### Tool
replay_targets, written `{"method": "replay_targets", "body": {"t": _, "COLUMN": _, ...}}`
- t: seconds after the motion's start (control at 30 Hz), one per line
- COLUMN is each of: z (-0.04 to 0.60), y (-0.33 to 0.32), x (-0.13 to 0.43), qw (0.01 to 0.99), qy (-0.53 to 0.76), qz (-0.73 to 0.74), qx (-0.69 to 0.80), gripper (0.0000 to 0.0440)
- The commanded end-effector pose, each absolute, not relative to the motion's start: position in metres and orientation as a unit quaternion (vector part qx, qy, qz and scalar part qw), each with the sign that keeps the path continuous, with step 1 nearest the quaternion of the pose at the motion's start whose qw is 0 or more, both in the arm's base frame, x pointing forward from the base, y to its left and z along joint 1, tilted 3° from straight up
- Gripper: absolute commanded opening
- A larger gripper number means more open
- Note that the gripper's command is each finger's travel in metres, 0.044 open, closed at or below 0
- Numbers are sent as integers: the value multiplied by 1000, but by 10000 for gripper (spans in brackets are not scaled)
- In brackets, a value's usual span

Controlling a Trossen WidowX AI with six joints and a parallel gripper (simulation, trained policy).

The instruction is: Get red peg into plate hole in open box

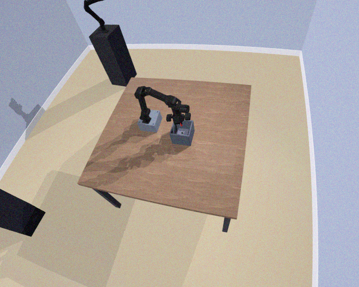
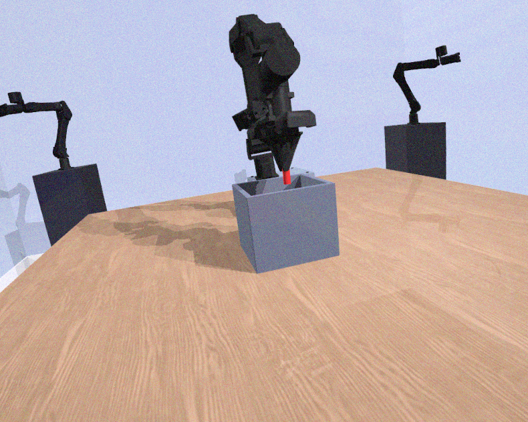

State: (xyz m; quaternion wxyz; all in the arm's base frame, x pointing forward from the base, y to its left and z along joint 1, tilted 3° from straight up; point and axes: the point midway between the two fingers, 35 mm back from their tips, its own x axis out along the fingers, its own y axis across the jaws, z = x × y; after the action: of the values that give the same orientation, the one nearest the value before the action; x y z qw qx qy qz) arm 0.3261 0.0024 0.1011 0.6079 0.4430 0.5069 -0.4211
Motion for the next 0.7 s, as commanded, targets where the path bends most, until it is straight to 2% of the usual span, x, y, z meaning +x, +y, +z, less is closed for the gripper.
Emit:
{"method": "replay_targets", "body": {"t": 0.0, "z": 88, "y": -3, "x": 327, "qw": 599, "qy": 516, "qz": -424, "qx": 441, "gripper": 0}}
{"method": "replay_targets", "body": {"t": 0.67, "z": 36, "y": -19, "x": 338, "qw": 583, "qy": 541, "qz": -417, "qx": 440, "gripper": 0}}
